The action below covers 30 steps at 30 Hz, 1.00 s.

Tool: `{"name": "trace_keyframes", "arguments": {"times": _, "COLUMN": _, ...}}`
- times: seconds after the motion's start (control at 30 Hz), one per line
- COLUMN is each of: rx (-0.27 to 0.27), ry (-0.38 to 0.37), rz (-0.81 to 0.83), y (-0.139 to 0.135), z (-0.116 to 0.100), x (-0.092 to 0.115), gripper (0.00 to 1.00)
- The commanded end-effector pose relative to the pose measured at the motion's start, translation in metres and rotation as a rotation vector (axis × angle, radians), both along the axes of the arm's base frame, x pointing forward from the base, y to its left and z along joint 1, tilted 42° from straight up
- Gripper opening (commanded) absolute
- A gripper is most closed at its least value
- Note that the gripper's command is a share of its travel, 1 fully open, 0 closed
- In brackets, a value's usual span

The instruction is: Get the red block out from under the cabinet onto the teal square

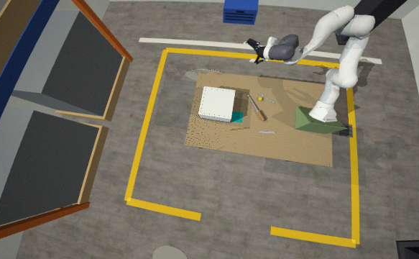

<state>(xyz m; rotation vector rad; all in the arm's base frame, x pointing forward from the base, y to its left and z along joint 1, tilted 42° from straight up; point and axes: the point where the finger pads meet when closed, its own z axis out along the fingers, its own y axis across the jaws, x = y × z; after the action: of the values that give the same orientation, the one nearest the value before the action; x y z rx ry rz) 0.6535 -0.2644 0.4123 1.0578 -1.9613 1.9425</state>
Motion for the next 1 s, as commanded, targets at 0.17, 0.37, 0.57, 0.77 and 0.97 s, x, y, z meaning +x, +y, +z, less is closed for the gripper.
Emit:
{"name": "trace_keyframes", "arguments": {"times": 0.17, "rx": 0.000, "ry": 0.000, "rz": 0.000, "y": 0.000, "z": 0.000, "x": 0.000, "gripper": 1.00}}
{"name": "trace_keyframes", "arguments": {"times": 0.37, "rx": 0.000, "ry": 0.000, "rz": 0.000, "y": 0.000, "z": 0.000, "x": 0.000, "gripper": 1.00}}
{"name": "trace_keyframes", "arguments": {"times": 0.57, "rx": 0.004, "ry": 0.005, "rz": 0.000, "y": 0.001, "z": -0.003, "x": 0.000, "gripper": 0.00}}
{"name": "trace_keyframes", "arguments": {"times": 0.77, "rx": 0.238, "ry": 0.334, "rz": -0.029, "y": 0.050, "z": -0.117, "x": -0.027, "gripper": 0.00}}
{"name": "trace_keyframes", "arguments": {"times": 0.97, "rx": 0.386, "ry": 0.520, "rz": -0.050, "y": 0.096, "z": -0.193, "x": -0.061, "gripper": 0.00}}
